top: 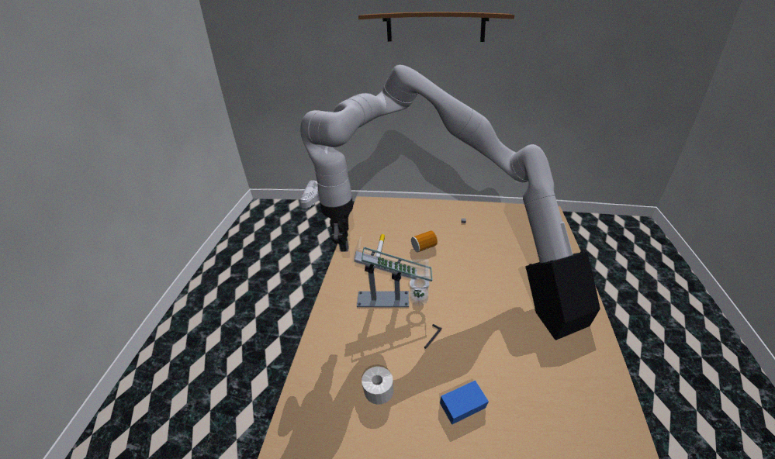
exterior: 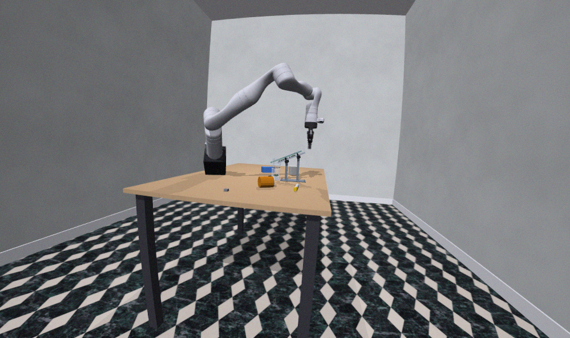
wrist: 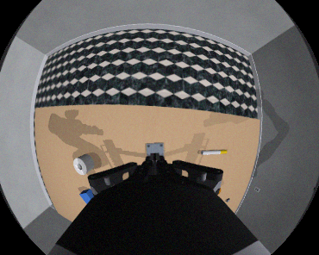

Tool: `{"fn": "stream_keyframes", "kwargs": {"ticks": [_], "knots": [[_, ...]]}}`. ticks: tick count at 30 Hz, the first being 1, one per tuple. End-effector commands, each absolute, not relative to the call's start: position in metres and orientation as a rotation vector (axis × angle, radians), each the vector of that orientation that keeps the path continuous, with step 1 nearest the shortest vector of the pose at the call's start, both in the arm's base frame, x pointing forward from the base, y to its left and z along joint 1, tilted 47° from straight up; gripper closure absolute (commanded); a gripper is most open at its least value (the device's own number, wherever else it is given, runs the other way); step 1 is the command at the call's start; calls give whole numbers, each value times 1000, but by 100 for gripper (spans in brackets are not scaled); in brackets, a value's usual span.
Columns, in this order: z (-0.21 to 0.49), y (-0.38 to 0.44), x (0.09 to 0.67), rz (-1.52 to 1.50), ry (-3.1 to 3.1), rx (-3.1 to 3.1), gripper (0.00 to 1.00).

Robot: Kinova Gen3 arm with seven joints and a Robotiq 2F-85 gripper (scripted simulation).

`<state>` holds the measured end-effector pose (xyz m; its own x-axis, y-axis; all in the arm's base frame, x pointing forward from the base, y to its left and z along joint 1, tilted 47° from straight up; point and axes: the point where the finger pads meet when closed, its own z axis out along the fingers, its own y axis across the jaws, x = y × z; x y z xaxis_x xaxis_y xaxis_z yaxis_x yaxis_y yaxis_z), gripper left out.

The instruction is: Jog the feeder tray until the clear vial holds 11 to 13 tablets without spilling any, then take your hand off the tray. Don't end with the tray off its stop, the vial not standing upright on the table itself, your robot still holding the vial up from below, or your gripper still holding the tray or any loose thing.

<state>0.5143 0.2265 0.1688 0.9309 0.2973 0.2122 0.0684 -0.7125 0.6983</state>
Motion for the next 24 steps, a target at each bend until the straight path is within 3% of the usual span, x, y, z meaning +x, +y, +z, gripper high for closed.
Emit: {"fn": "stream_keyframes", "kwargs": {"ticks": [1, 24], "knots": [[169, 228, 514, 404, 259, 2345, 100], [154, 211, 491, 404, 259, 2345, 100]]}}
